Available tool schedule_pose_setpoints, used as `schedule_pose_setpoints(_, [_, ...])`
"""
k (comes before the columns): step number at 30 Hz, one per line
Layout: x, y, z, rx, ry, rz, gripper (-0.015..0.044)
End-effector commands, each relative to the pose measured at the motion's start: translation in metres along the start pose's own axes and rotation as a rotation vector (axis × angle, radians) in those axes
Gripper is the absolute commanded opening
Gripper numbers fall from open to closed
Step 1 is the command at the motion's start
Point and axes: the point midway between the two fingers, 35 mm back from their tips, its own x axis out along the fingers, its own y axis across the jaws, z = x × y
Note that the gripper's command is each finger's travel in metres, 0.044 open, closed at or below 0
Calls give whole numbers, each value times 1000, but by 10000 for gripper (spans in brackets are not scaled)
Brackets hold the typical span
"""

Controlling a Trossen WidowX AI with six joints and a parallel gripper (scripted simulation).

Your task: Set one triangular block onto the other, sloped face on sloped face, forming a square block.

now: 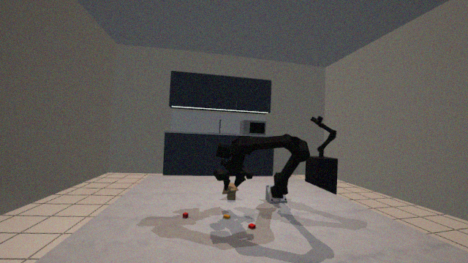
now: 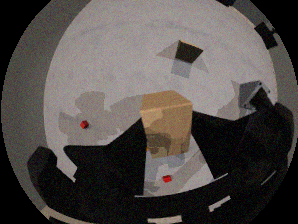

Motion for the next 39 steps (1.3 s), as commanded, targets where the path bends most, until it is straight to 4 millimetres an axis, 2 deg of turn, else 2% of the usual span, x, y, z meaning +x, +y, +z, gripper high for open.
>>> schedule_pose_setpoints(1, [-2,3,4,95,71,-25,0])
schedule_pose_setpoints(14, [-10,13,13,416,317,-110,0])
schedule_pose_setpoints(22, [-11,13,17,432,328,-113,0])
schedule_pose_setpoints(39, [-9,-13,91,429,297,-108,0])
